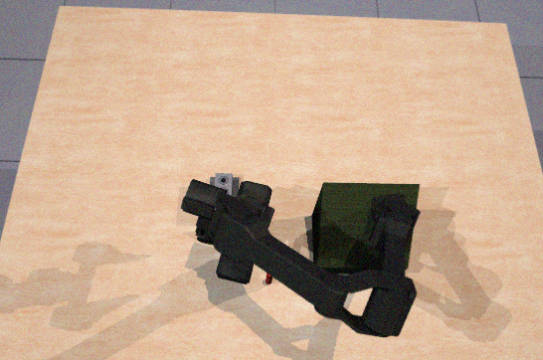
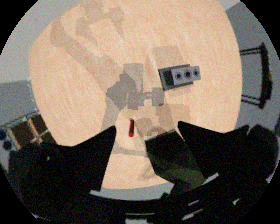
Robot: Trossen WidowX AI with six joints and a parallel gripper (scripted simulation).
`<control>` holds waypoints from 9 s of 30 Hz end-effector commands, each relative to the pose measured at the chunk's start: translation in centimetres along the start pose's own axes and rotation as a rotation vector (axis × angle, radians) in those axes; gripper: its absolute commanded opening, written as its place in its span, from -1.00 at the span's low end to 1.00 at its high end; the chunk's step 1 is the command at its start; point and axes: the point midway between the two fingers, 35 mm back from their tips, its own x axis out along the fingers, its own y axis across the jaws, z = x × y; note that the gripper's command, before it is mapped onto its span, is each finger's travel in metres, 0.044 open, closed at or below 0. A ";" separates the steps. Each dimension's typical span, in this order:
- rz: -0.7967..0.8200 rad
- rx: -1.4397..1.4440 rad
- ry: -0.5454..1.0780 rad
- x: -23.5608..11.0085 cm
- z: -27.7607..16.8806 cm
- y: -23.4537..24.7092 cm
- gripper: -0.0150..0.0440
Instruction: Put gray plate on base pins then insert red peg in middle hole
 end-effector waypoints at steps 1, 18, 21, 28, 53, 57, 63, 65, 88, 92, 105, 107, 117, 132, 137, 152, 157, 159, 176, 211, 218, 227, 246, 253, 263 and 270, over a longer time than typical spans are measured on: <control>0.023 0.735 0.015 0.6 -5.4 3.2 1.00; 0.024 0.910 0.021 0.8 -6.0 3.4 1.00; 0.024 0.910 0.021 0.8 -6.0 3.4 1.00; 0.024 0.909 0.021 2.6 -6.0 3.4 1.00; 0.024 0.909 0.021 6.8 -6.1 3.5 1.00; 0.024 0.909 0.021 7.4 -6.1 3.5 1.00; 0.024 0.908 0.021 8.4 -6.1 3.5 1.00; 0.024 0.908 0.022 8.7 -6.1 3.5 1.00; 0.028 0.910 0.024 10.4 -6.3 3.6 0.11; 0.028 0.910 0.024 10.4 -6.3 3.6 -0.25; 0.028 0.910 0.024 10.4 -6.3 3.6 -0.49; 0.027 0.910 0.024 10.3 -6.3 3.6 -0.49; 0.019 0.909 0.016 7.7 -5.7 3.3 -0.49; 0.016 0.910 0.014 3.0 -5.4 2.7 -0.49; 0.013 0.922 0.025 3.4 -5.5 2.5 -0.49; 0.010 0.919 0.016 3.0 -1.7 0.5 -0.49; 0.009 0.918 0.014 2.9 -0.5 -0.4 -0.49; 0.009 0.917 0.013 2.9 0.0 -0.7 -0.49; 0.009 0.913 0.009 2.8 3.7 -4.4 -0.49; 0.021 0.903 0.010 3.4 8.3 -12.4 -0.49; 0.021 0.903 0.010 3.4 8.3 -12.4 -0.49; 0.021 0.903 0.010 3.4 8.3 -12.4 -0.49; 0.024 0.910 0.012 3.5 8.3 -12.3 -0.49; 0.024 0.910 0.012 3.5 8.4 -12.5 -0.49; 0.024 0.909 0.011 3.6 8.5 -12.4 -0.49; 0.022 0.905 0.011 4.6 8.4 -12.5 -0.49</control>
